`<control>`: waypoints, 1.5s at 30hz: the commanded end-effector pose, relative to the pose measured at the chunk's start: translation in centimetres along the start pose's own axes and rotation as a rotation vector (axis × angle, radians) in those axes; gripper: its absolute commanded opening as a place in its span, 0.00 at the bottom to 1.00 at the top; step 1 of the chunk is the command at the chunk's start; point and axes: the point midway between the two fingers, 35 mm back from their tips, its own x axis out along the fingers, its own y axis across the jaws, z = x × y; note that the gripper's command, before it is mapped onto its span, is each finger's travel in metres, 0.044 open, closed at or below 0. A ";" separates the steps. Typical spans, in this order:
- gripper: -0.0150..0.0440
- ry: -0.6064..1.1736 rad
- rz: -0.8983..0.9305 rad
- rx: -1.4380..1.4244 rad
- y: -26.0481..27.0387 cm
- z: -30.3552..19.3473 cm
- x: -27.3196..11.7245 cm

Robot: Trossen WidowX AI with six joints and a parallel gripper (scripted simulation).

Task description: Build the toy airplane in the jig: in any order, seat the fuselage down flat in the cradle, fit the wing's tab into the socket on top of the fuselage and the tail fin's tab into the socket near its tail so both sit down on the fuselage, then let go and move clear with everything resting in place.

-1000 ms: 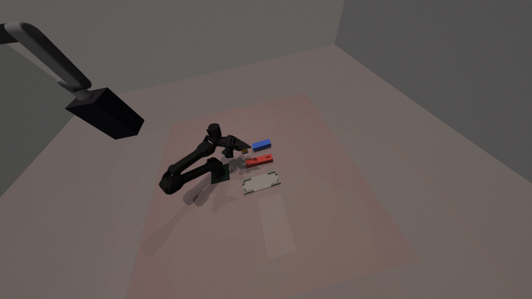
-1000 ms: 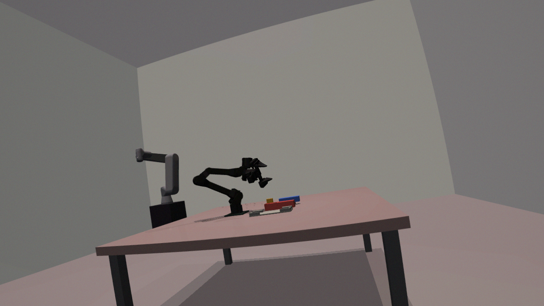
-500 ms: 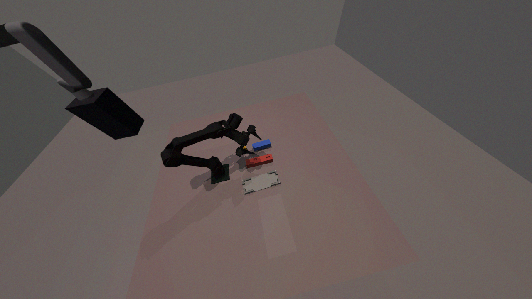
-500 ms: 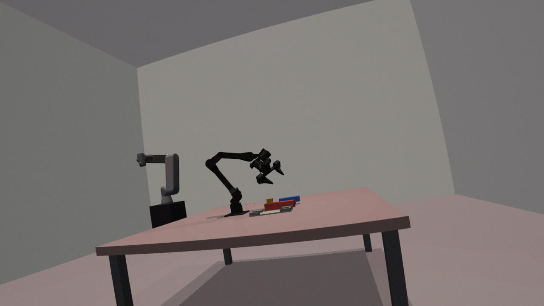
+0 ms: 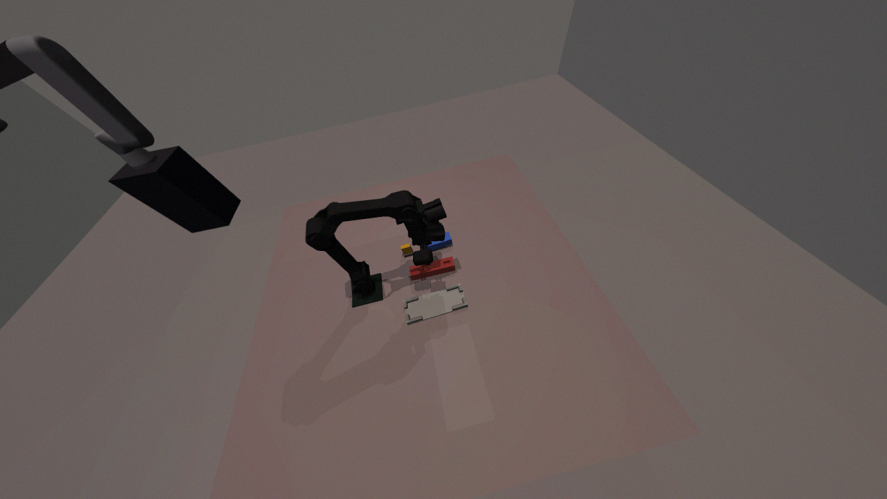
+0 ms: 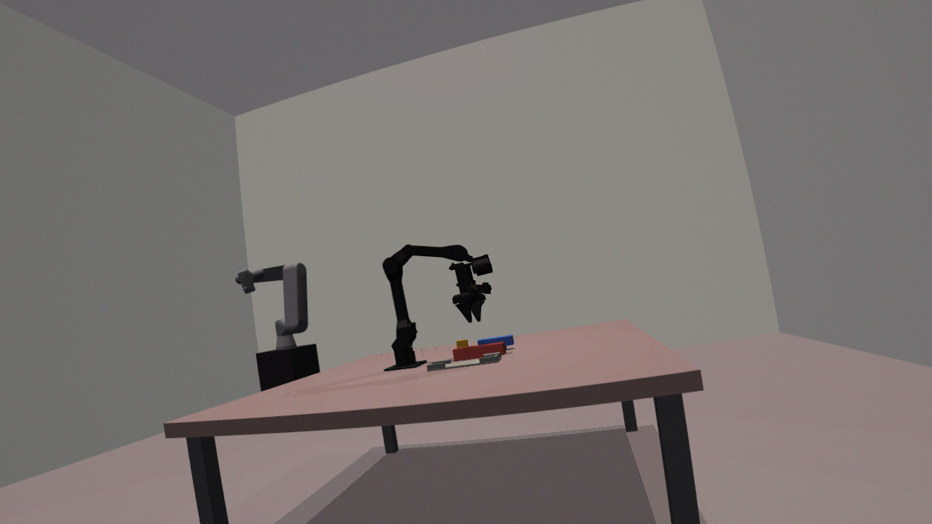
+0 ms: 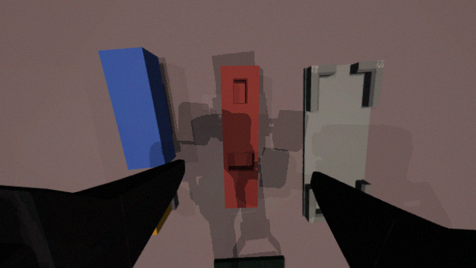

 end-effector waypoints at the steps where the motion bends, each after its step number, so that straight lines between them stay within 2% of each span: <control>1: 1.00 0.087 0.057 -0.094 -0.1 0.1 0.1; 6: 1.00 0.087 0.057 -0.094 -0.1 0.1 0.3; 11: 1.00 0.087 0.057 -0.094 0.2 -0.3 5.2; 45: 1.00 0.087 0.057 -0.094 0.5 -0.8 10.7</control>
